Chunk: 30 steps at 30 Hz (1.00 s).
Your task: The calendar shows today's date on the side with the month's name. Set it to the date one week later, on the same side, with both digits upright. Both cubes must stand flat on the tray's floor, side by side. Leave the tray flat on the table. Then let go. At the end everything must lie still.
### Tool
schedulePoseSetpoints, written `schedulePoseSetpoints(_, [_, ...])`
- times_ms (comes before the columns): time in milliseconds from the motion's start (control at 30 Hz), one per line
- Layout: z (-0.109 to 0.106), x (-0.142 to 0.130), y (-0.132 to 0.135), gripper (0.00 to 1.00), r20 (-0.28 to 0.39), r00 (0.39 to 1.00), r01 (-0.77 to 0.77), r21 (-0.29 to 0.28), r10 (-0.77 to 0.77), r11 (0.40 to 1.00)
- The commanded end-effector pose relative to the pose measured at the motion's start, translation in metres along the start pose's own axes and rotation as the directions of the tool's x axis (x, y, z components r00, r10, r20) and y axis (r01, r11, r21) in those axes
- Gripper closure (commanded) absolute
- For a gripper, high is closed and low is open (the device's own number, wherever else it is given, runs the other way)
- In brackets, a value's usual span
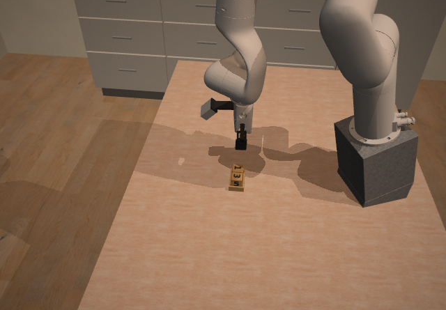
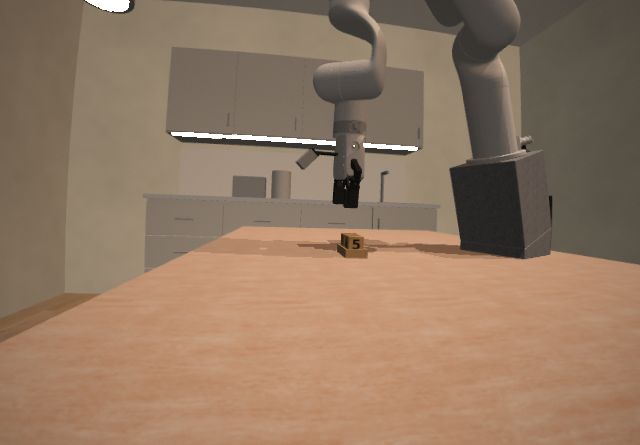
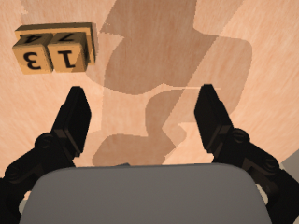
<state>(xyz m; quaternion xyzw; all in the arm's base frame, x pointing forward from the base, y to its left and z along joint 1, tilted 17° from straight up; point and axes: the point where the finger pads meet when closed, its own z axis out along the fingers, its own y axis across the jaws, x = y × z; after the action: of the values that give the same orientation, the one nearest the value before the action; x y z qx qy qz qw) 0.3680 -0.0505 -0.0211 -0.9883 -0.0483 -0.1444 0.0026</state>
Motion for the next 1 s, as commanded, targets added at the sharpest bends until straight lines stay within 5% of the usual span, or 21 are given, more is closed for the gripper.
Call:
schedulePoseSetpoints(0, [-0.002,0.003,-0.003,0.0,-0.025,0.985,0.171,-0.013,-0.171,0.985])
schedulePoseSetpoints(300, [-0.005,0.007,-0.011,0.0,-0.03,0.915,0.402,-0.01,-0.402,0.916])
schedulePoseSetpoints(633, [-0.009,0.011,-0.024,0.0,-0.042,0.73,0.683,-0.001,-0.682,0.731])
schedulePoseSetpoints(700, [-0.009,0.011,-0.024,0.0,-0.042,0.73,0.683,-0.001,-0.682,0.731])
schedulePoseSetpoints(733, [-0.01,0.011,-0.029,0.0,-0.046,0.663,0.748,0.001,-0.747,0.663])
schedulePoseSetpoints(967, [-0.013,0.012,-0.038,0.0,-0.058,0.509,0.86,0.007,-0.859,0.51])
